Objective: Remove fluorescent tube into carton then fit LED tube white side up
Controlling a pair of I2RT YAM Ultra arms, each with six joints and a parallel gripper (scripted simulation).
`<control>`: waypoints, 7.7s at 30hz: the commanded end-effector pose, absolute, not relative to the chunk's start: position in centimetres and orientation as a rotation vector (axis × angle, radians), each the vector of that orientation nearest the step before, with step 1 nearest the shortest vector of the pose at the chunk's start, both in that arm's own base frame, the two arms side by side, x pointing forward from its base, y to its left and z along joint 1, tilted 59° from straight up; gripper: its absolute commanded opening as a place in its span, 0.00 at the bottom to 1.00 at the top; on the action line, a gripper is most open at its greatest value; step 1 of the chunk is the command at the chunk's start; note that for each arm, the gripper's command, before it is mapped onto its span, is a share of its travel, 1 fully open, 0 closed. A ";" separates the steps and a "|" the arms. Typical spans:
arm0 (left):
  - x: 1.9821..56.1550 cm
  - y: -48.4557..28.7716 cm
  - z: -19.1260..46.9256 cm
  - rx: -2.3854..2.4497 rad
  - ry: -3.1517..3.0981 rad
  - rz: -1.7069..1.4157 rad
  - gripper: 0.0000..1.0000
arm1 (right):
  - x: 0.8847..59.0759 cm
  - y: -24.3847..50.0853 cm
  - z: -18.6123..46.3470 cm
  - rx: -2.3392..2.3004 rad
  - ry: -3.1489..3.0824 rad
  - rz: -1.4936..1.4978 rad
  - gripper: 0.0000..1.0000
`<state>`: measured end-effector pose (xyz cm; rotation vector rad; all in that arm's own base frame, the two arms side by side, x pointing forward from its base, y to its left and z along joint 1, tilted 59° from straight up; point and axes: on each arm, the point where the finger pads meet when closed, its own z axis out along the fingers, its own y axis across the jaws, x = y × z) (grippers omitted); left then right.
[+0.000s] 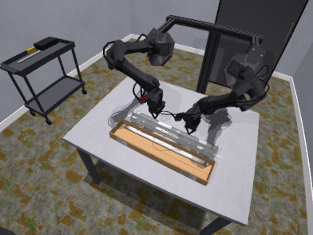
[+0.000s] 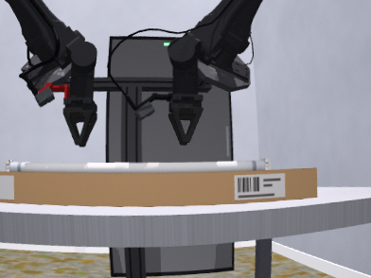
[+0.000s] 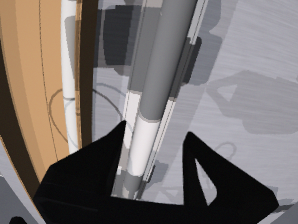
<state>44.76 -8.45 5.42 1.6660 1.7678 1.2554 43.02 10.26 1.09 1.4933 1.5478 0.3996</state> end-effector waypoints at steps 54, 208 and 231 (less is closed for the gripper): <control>46.5 -6.7 20.8 0.802 1.881 0.671 0.49 | 46.7 7.4 17.5 0.820 1.866 0.355 0.49; 48.8 -7.0 2.2 1.966 2.220 0.827 0.11 | 47.5 9.4 -2.8 -2.068 2.191 -0.880 0.49; 48.8 -7.0 2.2 1.966 2.220 0.827 0.11 | 47.5 9.4 -2.8 -2.068 2.191 -0.880 0.11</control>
